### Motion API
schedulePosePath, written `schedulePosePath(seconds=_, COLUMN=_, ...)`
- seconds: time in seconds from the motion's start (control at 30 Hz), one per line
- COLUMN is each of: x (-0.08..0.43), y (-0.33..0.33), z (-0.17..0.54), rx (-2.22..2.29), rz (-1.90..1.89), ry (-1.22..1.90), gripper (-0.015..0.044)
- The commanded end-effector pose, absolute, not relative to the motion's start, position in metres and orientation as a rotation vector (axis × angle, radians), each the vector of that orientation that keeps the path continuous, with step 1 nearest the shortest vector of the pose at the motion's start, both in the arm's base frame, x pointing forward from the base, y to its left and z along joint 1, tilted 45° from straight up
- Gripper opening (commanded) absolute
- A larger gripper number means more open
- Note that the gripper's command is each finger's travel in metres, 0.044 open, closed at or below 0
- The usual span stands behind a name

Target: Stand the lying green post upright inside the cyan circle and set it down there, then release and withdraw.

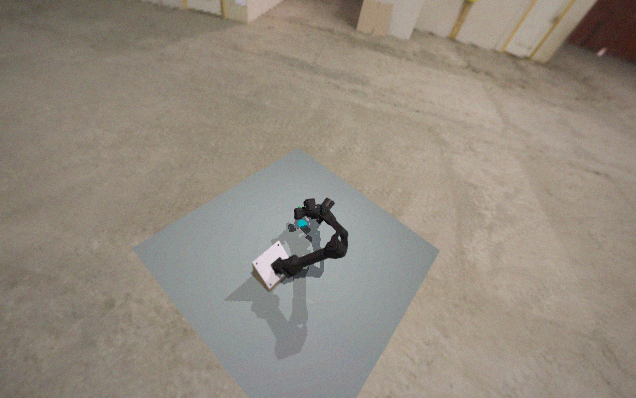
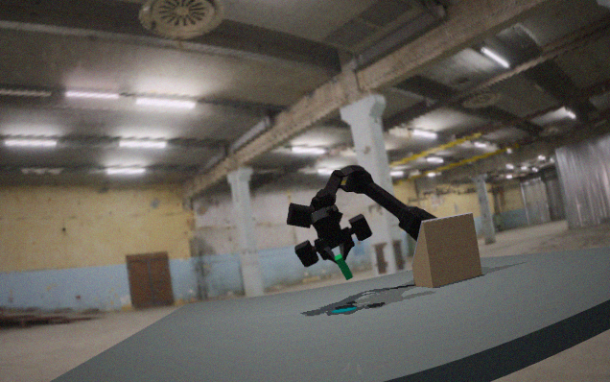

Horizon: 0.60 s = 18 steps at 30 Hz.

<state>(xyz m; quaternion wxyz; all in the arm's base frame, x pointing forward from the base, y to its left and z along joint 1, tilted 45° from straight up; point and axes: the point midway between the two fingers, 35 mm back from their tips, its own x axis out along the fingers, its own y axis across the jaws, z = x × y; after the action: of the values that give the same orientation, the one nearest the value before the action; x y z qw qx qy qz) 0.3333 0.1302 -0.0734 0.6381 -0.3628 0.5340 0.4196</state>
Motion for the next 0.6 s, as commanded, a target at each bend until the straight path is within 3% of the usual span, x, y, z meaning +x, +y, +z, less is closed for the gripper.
schedulePosePath(seconds=0.0, x=0.333, y=0.1299, z=-0.0723, rx=-0.82, rz=0.974, ry=1.188, gripper=0.0023)
schedulePosePath(seconds=0.57, x=0.3332, y=0.1281, z=-0.0661, rx=-0.783, rz=1.021, ry=1.058, gripper=0.0023)
